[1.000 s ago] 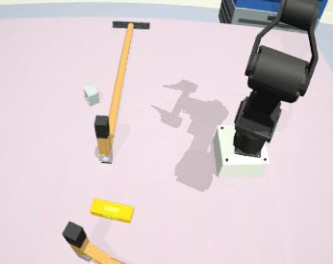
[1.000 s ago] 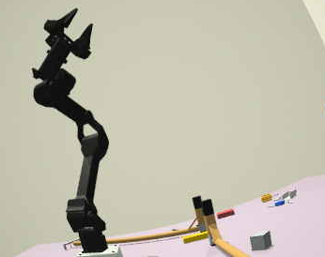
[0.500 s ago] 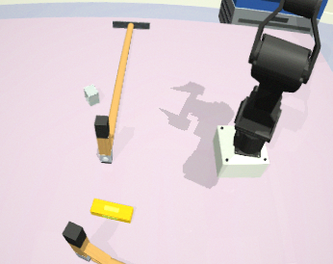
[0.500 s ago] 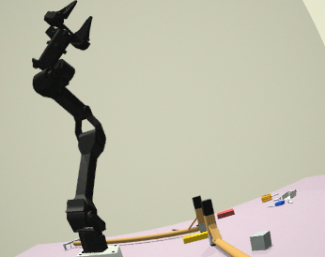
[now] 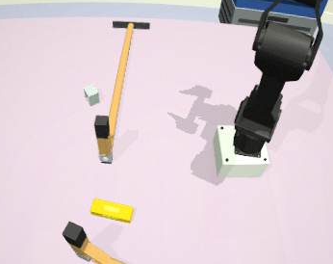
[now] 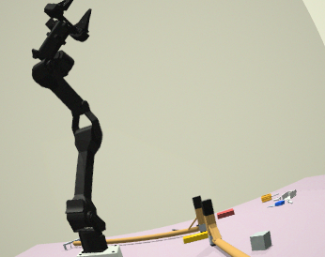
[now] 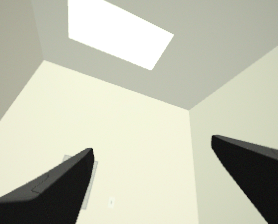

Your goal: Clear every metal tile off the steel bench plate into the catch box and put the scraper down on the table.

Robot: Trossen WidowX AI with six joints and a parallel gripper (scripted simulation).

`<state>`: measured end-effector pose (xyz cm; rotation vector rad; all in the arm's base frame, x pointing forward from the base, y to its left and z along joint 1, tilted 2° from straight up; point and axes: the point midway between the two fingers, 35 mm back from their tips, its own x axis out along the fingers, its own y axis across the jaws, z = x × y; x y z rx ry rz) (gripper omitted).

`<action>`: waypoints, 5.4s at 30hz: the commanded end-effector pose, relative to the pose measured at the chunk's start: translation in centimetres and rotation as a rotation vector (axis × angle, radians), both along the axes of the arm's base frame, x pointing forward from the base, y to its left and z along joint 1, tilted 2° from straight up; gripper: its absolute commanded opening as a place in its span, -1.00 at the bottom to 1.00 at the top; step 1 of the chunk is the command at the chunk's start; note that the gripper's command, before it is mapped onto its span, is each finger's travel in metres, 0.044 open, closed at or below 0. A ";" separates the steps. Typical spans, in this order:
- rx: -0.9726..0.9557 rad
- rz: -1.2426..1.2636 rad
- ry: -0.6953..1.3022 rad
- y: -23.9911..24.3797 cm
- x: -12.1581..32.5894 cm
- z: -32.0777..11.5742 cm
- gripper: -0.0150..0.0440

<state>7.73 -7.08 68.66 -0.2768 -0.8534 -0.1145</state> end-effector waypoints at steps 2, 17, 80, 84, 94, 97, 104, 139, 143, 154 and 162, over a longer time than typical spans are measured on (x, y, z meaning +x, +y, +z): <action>0.006 0.003 -0.005 -0.2 -0.1 0.9 1.00; 0.006 0.001 -0.004 -0.2 -0.2 3.5 1.00; 0.661 -0.371 -0.036 -13.8 1.8 -4.0 1.00; 0.716 -0.414 0.025 -14.5 2.5 -6.1 1.00; 0.832 -0.516 0.228 -15.3 4.1 -12.1 1.00; 0.858 -0.544 0.301 -15.3 4.6 -14.1 1.00; 0.903 -0.599 0.492 -14.7 5.5 -18.8 1.00; 0.886 -0.669 1.066 -10.4 5.8 -30.6 1.00; 0.886 -0.669 1.066 -10.4 5.8 -30.6 1.00; 0.886 -0.669 1.066 -10.4 5.8 -30.6 1.00; 0.918 -0.666 0.913 -11.8 6.0 -27.9 1.00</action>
